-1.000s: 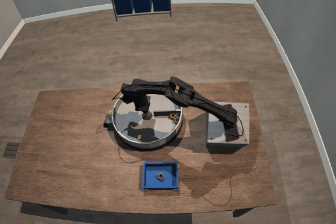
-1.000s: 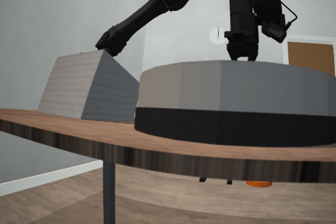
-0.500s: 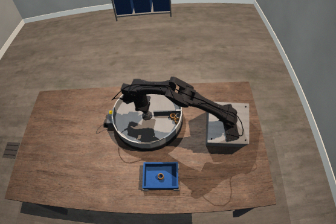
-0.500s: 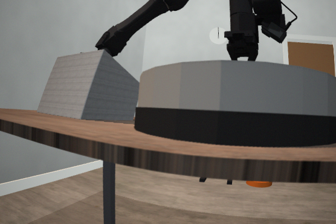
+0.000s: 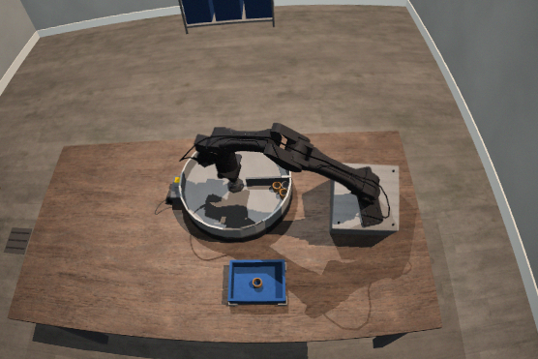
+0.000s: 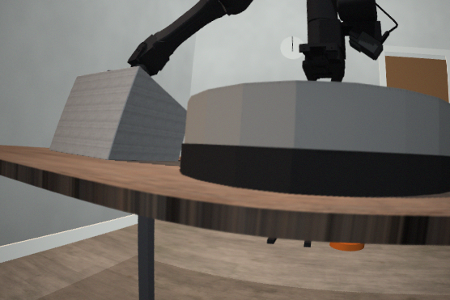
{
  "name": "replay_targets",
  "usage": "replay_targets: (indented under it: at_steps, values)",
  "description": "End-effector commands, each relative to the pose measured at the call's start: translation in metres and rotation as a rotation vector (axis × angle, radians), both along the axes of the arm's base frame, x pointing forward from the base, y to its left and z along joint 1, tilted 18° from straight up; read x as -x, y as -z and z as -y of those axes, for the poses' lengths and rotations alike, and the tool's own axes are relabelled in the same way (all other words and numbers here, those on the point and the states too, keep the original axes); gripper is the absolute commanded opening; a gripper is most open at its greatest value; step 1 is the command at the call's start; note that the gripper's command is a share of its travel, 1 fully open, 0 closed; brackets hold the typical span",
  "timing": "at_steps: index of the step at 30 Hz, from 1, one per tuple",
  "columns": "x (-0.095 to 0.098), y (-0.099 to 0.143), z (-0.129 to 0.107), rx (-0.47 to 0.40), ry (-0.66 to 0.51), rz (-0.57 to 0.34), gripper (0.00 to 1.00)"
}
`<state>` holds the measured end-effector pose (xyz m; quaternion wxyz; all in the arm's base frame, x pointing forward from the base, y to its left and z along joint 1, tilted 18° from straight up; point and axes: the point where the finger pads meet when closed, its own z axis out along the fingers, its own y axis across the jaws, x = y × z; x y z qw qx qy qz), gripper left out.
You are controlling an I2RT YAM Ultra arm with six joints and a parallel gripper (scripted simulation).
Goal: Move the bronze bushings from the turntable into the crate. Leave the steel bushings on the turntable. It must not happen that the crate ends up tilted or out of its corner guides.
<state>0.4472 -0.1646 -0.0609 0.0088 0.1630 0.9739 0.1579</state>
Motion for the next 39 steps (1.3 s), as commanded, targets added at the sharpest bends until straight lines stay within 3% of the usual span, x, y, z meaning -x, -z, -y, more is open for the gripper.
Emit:
replay_targets:
  at_steps: [1, 39]
  values:
    - [-0.0069, -0.0192, 0.0127, 0.022, 0.019, 0.048, 0.00]
    - [-0.0078, -0.0158, 0.0132, 0.023, 0.019, 0.052, 0.00]
